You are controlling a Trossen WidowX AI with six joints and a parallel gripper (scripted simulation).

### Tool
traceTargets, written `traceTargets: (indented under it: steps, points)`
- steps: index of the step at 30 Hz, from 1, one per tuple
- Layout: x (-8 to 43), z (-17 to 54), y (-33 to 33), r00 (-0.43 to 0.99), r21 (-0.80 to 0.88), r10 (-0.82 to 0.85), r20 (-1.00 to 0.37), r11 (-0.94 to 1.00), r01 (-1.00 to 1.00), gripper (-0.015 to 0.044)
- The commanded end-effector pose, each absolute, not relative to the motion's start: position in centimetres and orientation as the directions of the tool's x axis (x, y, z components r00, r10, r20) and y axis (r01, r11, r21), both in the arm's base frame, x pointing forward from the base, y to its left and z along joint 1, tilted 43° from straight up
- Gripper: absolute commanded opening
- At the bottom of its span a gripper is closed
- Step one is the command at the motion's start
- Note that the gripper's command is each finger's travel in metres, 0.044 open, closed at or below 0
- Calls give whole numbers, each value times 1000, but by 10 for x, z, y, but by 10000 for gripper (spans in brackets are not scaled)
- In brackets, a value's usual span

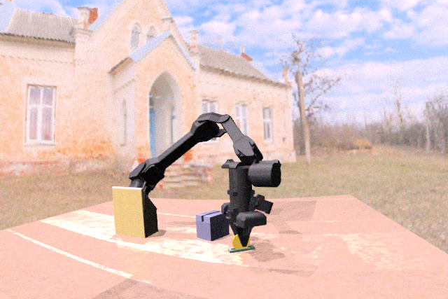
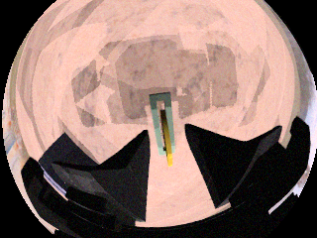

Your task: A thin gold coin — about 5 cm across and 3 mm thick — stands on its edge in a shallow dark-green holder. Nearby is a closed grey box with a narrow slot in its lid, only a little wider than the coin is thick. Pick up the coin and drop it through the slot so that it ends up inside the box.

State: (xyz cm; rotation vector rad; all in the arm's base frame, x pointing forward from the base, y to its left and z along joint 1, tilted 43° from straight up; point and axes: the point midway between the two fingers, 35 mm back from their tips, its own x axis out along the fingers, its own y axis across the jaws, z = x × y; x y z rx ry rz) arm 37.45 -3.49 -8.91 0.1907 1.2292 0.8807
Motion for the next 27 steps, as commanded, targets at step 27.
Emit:
traceTargets:
  steps: [27]
  points:
    - [373,-85,-39,61,577,678,-733,666,-472,0]
